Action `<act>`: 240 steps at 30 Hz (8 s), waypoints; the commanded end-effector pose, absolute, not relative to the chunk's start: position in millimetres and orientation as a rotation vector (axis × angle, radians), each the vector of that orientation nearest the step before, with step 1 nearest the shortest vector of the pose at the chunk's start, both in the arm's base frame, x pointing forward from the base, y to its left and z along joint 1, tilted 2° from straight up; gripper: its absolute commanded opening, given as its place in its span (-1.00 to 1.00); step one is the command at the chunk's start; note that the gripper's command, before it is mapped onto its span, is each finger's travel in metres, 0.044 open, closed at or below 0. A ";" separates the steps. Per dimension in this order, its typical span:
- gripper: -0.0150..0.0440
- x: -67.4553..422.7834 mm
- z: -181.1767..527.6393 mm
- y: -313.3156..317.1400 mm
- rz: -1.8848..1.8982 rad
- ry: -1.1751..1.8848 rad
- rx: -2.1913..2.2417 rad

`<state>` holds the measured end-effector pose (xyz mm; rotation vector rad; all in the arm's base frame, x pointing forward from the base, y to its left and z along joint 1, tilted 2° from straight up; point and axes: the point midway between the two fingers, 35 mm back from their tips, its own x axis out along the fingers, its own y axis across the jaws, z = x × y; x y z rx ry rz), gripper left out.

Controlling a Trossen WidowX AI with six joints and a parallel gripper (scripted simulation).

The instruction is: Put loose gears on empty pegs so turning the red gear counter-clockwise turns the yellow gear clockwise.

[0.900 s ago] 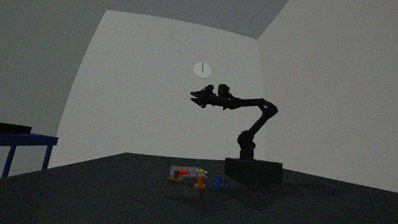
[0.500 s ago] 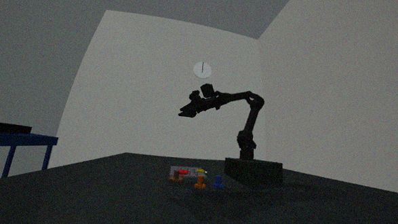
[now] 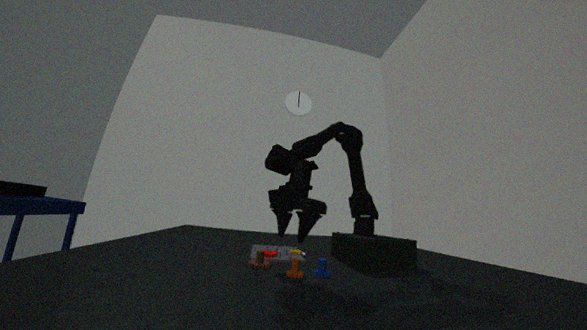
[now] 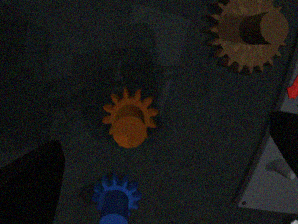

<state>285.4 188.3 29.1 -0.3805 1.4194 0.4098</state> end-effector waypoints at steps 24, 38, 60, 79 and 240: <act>1.00 269.1 -14.7 200.8 0.423 1.530 -0.447; 0.73 268.7 -28.2 200.5 0.423 1.530 -0.447; -0.49 270.3 -26.3 201.5 0.421 1.522 -0.440; -0.49 280.3 26.3 211.5 0.416 1.492 -0.411; -0.49 322.7 16.3 -1.3 0.582 1.491 -0.635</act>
